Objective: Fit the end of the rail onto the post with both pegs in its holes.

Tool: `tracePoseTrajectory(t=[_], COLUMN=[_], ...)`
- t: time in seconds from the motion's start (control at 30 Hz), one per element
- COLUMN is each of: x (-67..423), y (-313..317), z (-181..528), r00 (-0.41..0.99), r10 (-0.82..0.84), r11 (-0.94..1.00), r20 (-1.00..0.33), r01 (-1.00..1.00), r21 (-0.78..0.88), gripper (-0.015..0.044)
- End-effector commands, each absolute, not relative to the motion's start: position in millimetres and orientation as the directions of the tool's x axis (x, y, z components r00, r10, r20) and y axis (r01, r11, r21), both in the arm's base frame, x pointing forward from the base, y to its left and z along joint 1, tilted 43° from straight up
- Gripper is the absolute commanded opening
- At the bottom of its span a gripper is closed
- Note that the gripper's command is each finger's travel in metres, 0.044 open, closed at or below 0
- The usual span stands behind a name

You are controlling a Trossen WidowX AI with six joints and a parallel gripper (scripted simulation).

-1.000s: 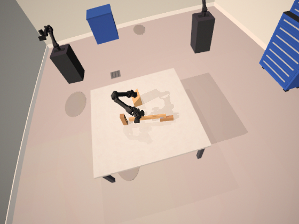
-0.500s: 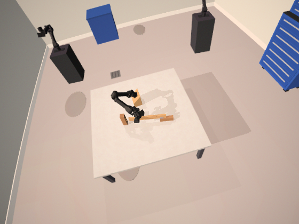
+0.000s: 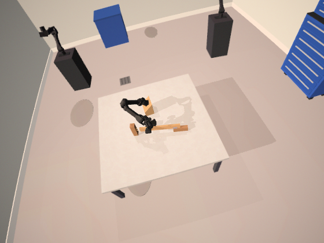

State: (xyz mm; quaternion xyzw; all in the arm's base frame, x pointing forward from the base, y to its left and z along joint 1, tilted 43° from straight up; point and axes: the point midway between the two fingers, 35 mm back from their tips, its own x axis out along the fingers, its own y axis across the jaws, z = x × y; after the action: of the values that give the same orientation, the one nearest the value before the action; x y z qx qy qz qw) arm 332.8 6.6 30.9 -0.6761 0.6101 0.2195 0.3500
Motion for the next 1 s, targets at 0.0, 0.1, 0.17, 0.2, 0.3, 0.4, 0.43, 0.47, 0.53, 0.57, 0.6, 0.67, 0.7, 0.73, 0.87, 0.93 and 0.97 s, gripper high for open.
tracePoseTrajectory(t=[0.0,0.1,0.17,0.2,0.3,0.4,0.43,0.47,0.53,0.57,0.6,0.67,0.7,0.73,0.87,0.93,0.97], x=[333.1,332.7,332.5,332.4,332.2,332.0,331.9,331.9,331.7,331.7,331.6,331.6,331.6,331.6,331.7,331.7,331.7], y=[8.8,9.2,9.5,9.7,10.0,10.1,10.2,10.2,10.0,9.9,9.8,9.5,9.3,9.2,8.6,8.4,8.3], z=[31.2,31.7,32.0,32.1,32.4,32.6,32.6,32.6,32.4,32.2,32.1,31.8,31.6,31.4,30.7,30.5,30.4], r00=[0.166,0.166,0.166,0.166,0.166,0.166,0.166,0.166,0.166,0.166,0.166,0.166,0.166,0.166,0.166,0.166,0.166], r10=[-0.666,-0.666,-0.666,-0.666,-0.666,-0.666,-0.666,-0.666,-0.666,-0.666,-0.666,-0.666,-0.666,-0.666,-0.666,-0.666,-0.666], r11=[-0.016,-0.016,-0.016,-0.016,-0.016,-0.016,-0.016,-0.016,-0.016,-0.016,-0.016,-0.016,-0.016,-0.016,-0.016,-0.016,-0.016], r20=[-0.728,-0.728,-0.728,-0.728,-0.728,-0.728,-0.728,-0.728,-0.728,-0.728,-0.728,-0.728,-0.728,-0.728,-0.728,-0.728,-0.728], r01=[-0.978,-0.978,-0.978,-0.978,-0.978,-0.978,-0.978,-0.978,-0.978,-0.978,-0.978,-0.978,-0.978,-0.978,-0.978,-0.978,-0.978], r21=[-0.209,-0.209,-0.209,-0.209,-0.209,-0.209,-0.209,-0.209,-0.209,-0.209,-0.209,-0.209,-0.209,-0.209,-0.209,-0.209,-0.209], gripper=[0.0,0.0,0.0,0.0,0.0,0.0,0.0,0.0,0.0,0.0,0.0,0.0,0.0,0.0,0.0,0.0,0.0])
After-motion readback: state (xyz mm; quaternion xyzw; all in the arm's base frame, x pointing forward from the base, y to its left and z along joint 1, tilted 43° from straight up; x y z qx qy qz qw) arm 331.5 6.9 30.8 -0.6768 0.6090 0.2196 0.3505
